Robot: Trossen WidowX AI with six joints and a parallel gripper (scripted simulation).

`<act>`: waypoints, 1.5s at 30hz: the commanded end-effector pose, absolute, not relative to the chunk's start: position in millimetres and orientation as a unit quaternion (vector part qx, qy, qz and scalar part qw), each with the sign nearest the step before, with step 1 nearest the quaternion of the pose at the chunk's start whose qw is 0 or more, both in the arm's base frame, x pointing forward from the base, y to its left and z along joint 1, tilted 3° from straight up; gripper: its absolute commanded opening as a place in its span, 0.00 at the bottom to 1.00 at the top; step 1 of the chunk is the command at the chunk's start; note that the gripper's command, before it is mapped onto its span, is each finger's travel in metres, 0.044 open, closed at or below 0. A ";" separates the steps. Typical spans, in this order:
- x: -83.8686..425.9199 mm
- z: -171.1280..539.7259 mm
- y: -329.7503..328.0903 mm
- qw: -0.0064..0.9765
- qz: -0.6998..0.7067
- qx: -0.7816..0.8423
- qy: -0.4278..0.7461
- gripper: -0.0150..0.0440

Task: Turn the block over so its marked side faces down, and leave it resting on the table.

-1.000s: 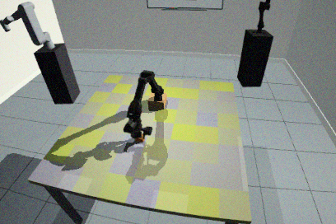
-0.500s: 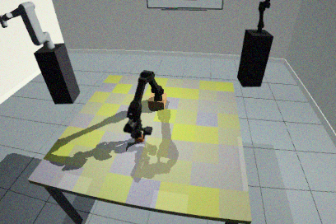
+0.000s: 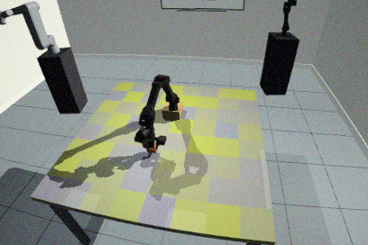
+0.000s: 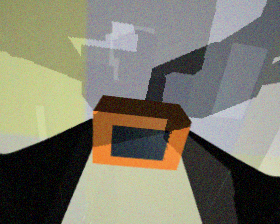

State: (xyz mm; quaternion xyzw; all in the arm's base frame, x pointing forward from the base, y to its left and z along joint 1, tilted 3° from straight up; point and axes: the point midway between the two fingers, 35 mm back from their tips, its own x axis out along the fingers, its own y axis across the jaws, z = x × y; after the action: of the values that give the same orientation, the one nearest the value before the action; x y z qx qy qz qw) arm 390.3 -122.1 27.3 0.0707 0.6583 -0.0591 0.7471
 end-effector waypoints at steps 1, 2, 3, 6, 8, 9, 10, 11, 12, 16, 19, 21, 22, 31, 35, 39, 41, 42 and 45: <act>389.4 25.9 -121.3 0.761 -0.058 0.071 0.642 0.25; 389.7 25.2 -121.4 0.766 -0.059 0.071 0.637 0.25; 390.0 24.6 -121.5 0.770 -0.060 0.070 0.631 0.25; 390.6 22.9 -121.8 0.784 -0.061 0.070 0.614 0.25; 390.9 22.0 -122.0 0.793 -0.062 0.069 0.603 0.25; 391.0 21.5 -122.0 0.797 -0.063 0.069 0.597 0.25; 391.0 21.2 -122.1 0.801 -0.063 0.068 0.591 0.25; 391.0 20.8 -122.1 0.806 -0.064 0.068 0.585 0.25; 391.0 20.5 -122.1 0.810 -0.064 0.067 0.579 0.25; 390.4 19.7 -122.0 0.826 -0.066 0.065 0.555 0.25; 389.6 19.5 -121.8 0.838 -0.067 0.064 0.537 0.25; 388.8 19.5 -121.6 0.846 -0.068 0.063 0.525 0.25; 388.4 19.6 -121.5 0.850 -0.069 0.062 0.519 0.25; 382.5 21.9 -119.6 0.882 -0.071 0.056 0.463 0.25; 381.2 22.5 -119.1 0.887 -0.072 0.054 0.453 0.25; 384.5 15.9 -120.5 0.894 -0.076 0.055 0.438 0.25; 387.0 11.1 -121.5 0.900 -0.078 0.055 0.426 0.25; 388.1 8.8 -121.9 0.903 -0.079 0.055 0.419 0.25; 391.0 2.7 -123.0 0.911 -0.082 0.054 0.400 0.25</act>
State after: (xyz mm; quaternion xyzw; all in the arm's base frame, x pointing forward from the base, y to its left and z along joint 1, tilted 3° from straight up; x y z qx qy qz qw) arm 393.4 -124.6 15.3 0.0484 0.4043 -0.0821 0.9096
